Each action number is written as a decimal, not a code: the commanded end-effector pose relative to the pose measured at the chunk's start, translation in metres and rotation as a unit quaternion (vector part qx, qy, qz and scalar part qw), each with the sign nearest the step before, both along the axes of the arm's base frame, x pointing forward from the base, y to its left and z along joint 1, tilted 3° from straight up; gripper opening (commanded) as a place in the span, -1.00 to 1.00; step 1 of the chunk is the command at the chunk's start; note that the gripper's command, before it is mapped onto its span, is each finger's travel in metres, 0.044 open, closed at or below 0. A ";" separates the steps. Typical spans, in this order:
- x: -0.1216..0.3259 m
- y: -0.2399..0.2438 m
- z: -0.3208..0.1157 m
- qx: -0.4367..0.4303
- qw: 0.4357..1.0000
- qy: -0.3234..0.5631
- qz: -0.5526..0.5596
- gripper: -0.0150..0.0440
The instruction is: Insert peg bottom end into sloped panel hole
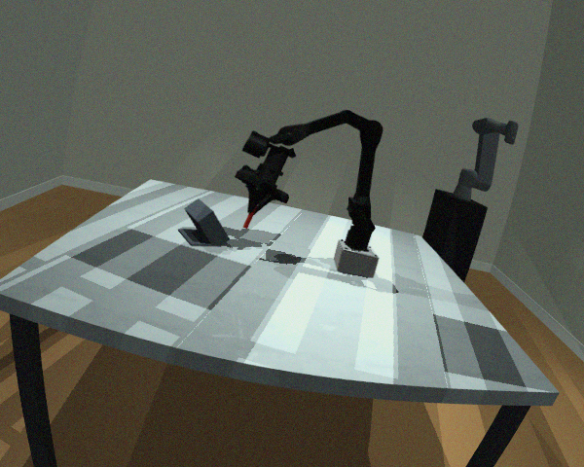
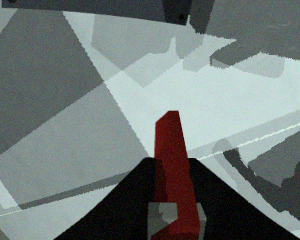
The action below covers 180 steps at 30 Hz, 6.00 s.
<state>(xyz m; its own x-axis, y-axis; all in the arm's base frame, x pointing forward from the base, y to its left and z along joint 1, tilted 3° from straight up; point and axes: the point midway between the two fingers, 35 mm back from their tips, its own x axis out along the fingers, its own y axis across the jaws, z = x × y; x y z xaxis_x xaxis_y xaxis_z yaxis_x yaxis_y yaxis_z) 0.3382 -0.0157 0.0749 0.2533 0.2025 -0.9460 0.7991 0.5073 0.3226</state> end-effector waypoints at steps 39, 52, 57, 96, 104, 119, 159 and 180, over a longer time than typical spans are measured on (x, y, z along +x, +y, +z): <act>0.002 -0.029 0.004 0.106 0.965 -0.012 -0.241 -0.49; 0.002 -0.039 0.006 0.141 0.940 -0.014 -0.309 -0.49; 0.002 -0.043 0.007 0.155 0.930 -0.014 -0.334 -0.49; -0.001 -0.071 0.014 0.262 0.819 -0.013 -0.510 -0.49; -0.002 -0.077 0.015 0.284 0.791 -0.012 -0.541 -0.49; -0.005 -0.088 0.018 0.326 0.736 -0.009 -0.594 -0.49; 0.023 -0.097 -0.005 0.396 0.630 0.000 -0.668 -0.49; 0.030 -0.095 -0.013 0.408 0.618 0.000 -0.672 -0.49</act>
